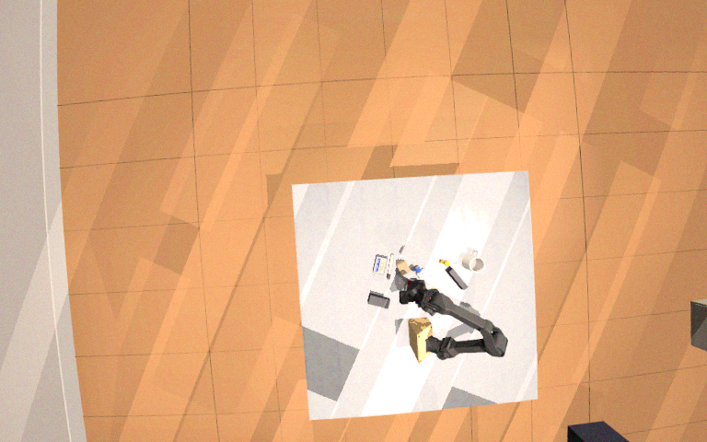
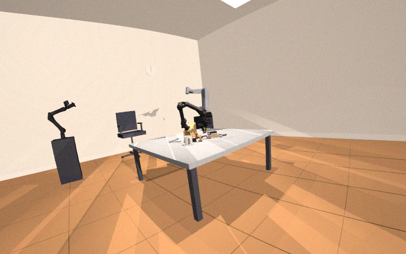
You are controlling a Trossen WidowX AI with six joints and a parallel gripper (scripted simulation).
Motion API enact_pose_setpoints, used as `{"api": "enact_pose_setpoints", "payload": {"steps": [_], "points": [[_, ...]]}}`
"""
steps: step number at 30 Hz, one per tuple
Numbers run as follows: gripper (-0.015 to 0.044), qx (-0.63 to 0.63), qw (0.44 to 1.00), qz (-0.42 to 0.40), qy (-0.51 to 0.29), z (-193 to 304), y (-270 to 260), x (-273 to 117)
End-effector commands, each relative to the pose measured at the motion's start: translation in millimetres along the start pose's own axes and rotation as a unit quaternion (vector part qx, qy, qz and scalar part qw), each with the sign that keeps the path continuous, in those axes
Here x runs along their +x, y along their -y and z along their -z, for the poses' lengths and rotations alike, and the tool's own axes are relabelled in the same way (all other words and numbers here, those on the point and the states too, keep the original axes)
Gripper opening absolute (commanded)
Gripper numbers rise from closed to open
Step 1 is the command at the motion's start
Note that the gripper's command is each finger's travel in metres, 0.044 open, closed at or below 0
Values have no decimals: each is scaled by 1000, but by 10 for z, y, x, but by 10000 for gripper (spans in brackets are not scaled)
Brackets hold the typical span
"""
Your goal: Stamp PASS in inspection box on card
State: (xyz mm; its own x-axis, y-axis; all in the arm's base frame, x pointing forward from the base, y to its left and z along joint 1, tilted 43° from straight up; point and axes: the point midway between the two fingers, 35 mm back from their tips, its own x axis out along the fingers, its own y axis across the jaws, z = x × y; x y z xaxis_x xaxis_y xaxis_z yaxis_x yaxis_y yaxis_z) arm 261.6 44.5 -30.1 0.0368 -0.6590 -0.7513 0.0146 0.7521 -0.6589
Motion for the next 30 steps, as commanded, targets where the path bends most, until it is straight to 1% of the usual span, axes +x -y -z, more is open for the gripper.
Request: {"api": "enact_pose_setpoints", "payload": {"steps": [1, 30], "points": [[0, -4, 1000, 2, 1, 6, 5, 34], [0, -2, 1000, 3, 1, 9, 13, 226]]}}
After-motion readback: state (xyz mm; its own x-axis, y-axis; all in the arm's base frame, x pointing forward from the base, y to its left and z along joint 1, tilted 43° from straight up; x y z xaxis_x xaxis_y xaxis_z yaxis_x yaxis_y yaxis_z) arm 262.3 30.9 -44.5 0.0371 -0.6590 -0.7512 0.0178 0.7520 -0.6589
